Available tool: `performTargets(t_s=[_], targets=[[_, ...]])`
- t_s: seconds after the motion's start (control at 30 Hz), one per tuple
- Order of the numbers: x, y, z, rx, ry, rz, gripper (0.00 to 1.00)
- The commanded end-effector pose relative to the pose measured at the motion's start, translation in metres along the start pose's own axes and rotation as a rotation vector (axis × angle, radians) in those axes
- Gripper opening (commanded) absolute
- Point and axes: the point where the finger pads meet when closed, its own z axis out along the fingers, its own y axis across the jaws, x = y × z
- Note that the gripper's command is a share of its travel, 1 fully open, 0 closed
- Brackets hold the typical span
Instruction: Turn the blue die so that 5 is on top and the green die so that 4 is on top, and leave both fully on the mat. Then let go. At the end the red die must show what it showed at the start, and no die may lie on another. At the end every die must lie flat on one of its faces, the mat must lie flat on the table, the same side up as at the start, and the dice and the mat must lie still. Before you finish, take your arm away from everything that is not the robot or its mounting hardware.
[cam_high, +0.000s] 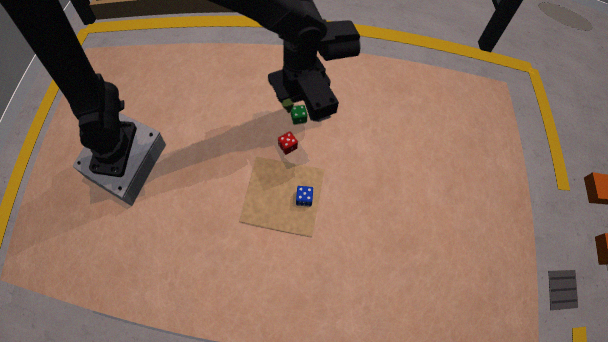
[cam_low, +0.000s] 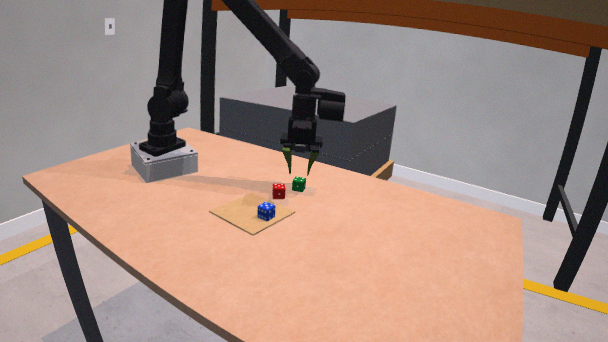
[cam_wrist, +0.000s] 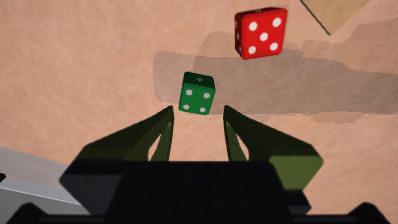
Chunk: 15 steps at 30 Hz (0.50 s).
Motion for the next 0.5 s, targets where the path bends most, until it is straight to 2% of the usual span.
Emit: performTargets(t_s=[0.0, 0.47], targets=[[-0.0085, 0.0076, 0.0033, -0.018, -0.007, 0.021, 0.45], [-0.0078, 0.0039, 0.0066, -0.011, -0.006, 0.02, 0.45]])
